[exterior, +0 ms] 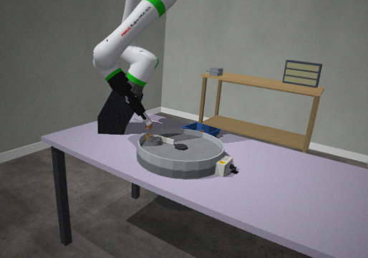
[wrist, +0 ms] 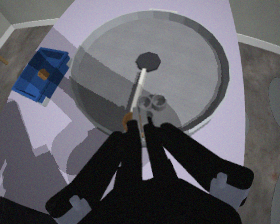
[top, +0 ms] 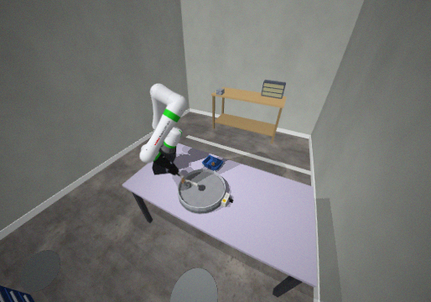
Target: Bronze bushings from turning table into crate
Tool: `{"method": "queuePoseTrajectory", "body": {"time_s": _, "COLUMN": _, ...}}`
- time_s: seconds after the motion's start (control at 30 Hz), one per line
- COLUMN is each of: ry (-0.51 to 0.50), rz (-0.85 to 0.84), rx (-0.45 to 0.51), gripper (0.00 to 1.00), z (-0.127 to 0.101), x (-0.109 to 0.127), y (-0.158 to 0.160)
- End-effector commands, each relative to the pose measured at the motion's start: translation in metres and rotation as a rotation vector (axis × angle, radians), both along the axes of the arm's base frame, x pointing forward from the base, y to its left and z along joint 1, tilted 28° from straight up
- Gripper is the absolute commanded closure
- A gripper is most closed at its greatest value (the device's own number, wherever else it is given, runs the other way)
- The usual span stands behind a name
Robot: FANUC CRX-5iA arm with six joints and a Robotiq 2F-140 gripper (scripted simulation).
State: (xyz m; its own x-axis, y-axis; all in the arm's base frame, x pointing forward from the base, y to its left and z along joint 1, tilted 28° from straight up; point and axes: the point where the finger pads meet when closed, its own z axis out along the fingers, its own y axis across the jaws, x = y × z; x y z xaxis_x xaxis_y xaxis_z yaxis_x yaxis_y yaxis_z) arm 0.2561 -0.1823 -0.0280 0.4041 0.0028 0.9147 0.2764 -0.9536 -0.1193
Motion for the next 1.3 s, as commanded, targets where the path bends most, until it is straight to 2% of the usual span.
{"method": "queuePoseTrajectory", "body": {"time_s": 0.0, "ry": -0.001, "rz": 0.004, "rx": -0.002, "gripper": 1.0, "z": 0.001, "x": 0.001, "y": 0.002}}
{"method": "queuePoseTrajectory", "body": {"time_s": 0.13, "ry": -0.003, "rz": 0.012, "rx": -0.006, "gripper": 1.0, "z": 0.002, "x": 0.002, "y": 0.006}}
{"method": "queuePoseTrajectory", "body": {"time_s": 0.27, "ry": -0.012, "rz": 0.046, "rx": -0.021, "gripper": 1.0, "z": 0.009, "x": 0.006, "y": 0.023}}
{"method": "queuePoseTrajectory", "body": {"time_s": 0.63, "ry": -0.053, "rz": 0.217, "rx": -0.101, "gripper": 1.0, "z": 0.043, "x": 0.034, "y": 0.109}}
{"method": "queuePoseTrajectory", "body": {"time_s": 0.7, "ry": -0.053, "rz": 0.217, "rx": -0.101, "gripper": 1.0, "z": 0.043, "x": 0.034, "y": 0.109}}
{"method": "queuePoseTrajectory", "body": {"time_s": 1.1, "ry": -0.108, "rz": 0.433, "rx": -0.201, "gripper": 1.0, "z": 0.085, "x": 0.067, "y": 0.219}}
{"method": "queuePoseTrajectory", "body": {"time_s": 1.2, "ry": -0.116, "rz": 0.477, "rx": -0.223, "gripper": 1.0, "z": 0.093, "x": 0.074, "y": 0.24}}
{"method": "queuePoseTrajectory", "body": {"time_s": 1.27, "ry": -0.116, "rz": 0.477, "rx": -0.223, "gripper": 1.0, "z": 0.093, "x": 0.074, "y": 0.24}}
